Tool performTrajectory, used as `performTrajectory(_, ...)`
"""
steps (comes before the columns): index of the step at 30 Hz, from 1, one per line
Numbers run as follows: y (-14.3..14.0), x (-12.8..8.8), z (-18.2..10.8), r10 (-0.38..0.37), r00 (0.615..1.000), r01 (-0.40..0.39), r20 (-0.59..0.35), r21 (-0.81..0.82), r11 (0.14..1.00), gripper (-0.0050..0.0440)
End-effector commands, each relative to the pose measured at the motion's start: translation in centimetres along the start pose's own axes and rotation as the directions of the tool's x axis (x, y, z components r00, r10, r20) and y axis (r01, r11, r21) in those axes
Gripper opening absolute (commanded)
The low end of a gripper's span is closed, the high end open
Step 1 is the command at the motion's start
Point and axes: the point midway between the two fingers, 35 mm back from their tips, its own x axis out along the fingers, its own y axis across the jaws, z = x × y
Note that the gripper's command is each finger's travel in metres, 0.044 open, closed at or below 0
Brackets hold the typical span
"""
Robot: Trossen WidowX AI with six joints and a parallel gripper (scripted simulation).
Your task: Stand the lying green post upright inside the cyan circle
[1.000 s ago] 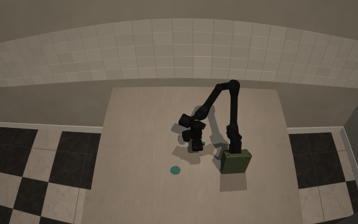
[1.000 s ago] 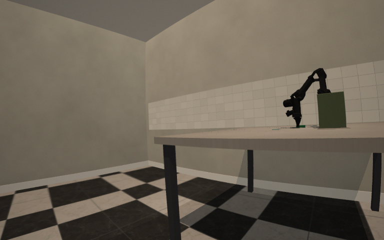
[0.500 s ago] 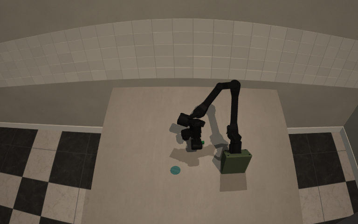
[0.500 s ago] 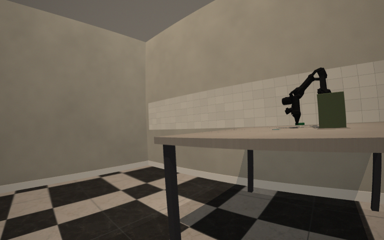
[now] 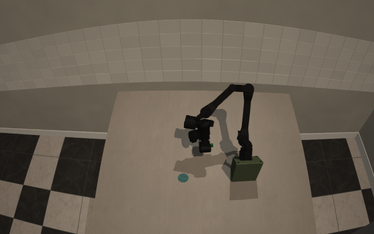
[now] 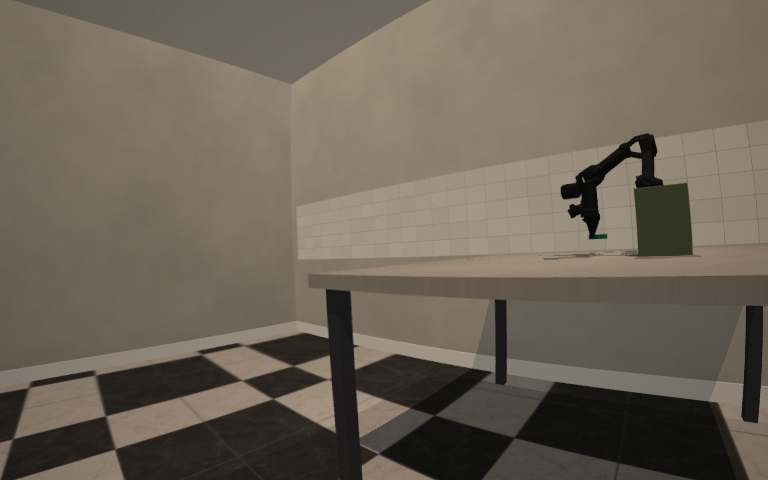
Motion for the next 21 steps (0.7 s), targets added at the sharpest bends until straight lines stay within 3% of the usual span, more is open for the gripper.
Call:
performTrajectory(1,-0.4,-1.9,0.3,-0.008,1.000,0.008,0.017,0.021,1.000,0.0022)
performTrajectory(11,-0.5,-5.1,-0.2,-0.016,1.000,0.016,0.017,0.020,1.000,0.0022)
performTrajectory(21,-0.6,-6.5,-0.6,-0.025,1.000,0.025,0.013,0.014,1.000,0.0022)
